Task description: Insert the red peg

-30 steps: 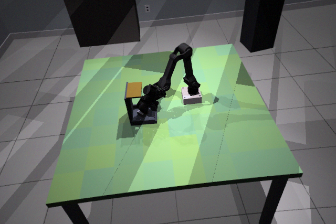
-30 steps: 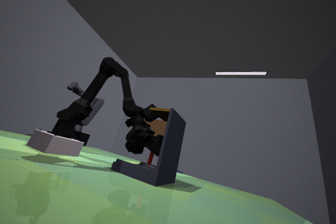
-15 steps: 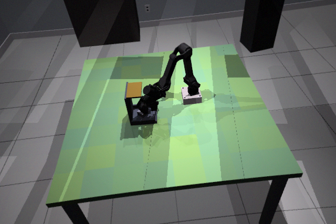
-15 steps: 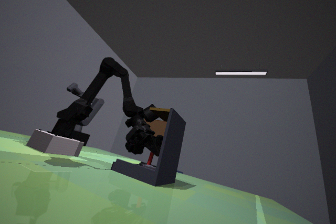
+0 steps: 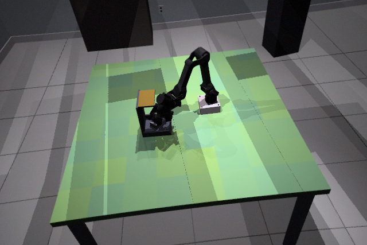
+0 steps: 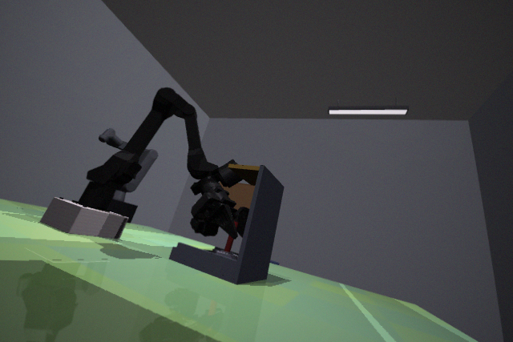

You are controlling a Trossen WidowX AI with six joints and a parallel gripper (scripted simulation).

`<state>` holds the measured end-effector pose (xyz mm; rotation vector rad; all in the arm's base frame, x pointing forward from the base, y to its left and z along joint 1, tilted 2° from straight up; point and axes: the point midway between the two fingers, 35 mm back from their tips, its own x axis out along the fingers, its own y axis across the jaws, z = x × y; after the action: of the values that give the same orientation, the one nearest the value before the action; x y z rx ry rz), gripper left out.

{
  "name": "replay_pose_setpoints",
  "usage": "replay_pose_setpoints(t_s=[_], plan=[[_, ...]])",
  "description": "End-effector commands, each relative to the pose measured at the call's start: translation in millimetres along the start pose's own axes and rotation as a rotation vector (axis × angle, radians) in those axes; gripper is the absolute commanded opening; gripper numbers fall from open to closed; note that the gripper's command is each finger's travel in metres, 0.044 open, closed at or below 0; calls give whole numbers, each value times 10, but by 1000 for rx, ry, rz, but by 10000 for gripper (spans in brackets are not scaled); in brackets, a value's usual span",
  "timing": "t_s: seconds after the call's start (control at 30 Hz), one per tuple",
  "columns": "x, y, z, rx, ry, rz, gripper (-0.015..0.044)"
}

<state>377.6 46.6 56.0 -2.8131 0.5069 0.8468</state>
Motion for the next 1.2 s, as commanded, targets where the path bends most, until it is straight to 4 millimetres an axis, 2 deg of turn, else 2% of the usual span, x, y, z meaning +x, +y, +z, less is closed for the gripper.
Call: replay_pose_setpoints(t_s=[0.0, 1.17], plan=[[-30, -6, -20, 0, 0, -1, 220], [-473, -3, -199, -16, -27, 4, 220]])
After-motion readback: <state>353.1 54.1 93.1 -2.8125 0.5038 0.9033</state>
